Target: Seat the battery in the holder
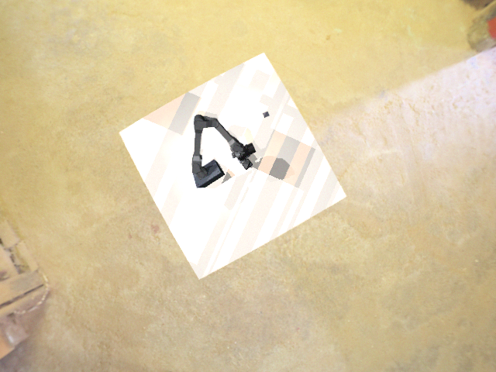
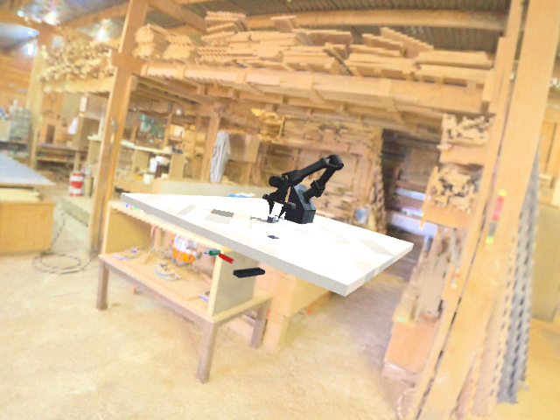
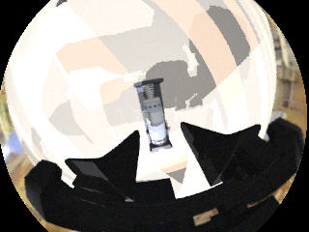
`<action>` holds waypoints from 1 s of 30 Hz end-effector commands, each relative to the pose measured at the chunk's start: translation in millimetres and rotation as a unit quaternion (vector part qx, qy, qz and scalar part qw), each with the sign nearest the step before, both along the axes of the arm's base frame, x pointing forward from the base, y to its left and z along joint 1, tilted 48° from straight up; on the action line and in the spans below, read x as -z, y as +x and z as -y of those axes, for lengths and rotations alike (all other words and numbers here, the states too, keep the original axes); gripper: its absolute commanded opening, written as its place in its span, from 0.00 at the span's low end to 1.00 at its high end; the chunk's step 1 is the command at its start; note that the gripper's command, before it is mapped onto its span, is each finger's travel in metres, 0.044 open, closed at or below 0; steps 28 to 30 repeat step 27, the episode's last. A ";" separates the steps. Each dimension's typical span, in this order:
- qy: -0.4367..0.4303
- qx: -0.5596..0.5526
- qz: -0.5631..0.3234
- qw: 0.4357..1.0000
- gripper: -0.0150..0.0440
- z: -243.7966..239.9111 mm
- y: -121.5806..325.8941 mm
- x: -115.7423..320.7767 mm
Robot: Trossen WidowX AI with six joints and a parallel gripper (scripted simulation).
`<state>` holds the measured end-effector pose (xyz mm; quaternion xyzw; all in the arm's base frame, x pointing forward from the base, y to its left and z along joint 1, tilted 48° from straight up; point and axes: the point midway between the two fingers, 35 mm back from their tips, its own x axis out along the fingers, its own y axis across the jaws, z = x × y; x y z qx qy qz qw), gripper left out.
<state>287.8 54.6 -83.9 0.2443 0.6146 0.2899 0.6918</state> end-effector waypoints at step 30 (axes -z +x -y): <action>-0.004 0.001 0.015 1.000 1.00 50.0 2.5 -42.1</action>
